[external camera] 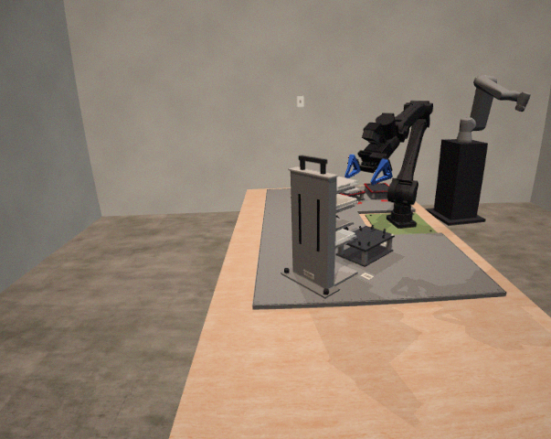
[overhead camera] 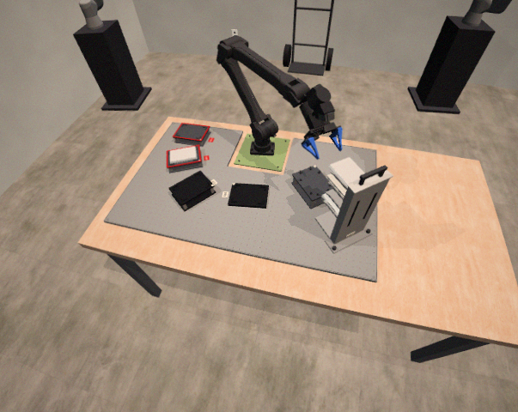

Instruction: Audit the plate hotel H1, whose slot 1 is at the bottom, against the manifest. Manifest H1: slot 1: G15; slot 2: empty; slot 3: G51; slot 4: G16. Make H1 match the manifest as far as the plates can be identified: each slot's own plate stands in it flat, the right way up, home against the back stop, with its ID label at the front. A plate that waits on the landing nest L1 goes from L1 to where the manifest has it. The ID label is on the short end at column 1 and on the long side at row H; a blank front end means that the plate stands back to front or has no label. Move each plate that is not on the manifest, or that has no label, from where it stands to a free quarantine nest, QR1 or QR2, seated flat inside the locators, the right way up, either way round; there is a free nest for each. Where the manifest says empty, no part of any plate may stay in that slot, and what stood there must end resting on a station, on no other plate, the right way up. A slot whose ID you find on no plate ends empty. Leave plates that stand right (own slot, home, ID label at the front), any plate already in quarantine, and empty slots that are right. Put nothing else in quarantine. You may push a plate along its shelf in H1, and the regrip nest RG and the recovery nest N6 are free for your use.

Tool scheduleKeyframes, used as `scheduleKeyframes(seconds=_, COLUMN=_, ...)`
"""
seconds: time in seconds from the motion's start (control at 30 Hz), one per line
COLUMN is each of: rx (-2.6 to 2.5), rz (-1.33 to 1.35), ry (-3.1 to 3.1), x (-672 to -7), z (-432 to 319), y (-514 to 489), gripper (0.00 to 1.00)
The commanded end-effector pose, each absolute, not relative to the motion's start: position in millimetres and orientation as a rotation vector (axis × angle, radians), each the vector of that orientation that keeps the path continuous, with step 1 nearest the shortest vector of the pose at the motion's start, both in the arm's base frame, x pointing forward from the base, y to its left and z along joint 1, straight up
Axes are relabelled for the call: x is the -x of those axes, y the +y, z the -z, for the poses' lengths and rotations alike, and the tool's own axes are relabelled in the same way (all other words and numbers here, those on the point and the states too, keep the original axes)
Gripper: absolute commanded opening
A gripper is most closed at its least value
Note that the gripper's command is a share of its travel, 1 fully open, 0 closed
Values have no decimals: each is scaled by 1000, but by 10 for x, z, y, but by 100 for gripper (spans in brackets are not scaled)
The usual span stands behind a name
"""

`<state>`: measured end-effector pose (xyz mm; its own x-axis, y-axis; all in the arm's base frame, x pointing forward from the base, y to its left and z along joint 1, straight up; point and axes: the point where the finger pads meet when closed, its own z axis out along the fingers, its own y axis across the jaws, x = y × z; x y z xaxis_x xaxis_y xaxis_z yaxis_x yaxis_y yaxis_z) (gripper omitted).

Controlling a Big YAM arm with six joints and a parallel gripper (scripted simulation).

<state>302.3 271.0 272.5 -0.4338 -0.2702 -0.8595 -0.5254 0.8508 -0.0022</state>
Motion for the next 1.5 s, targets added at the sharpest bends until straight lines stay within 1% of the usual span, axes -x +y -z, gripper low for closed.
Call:
scheduleKeyframes(seconds=0.0, rx=535, rz=-370, ry=1948, x=-3198, z=-3281, y=2818, gripper=100)
scheduleKeyframes(seconds=1.47, rx=536, rz=-366, ry=1947, x=-3675, z=-3265, y=3101, gripper=100)
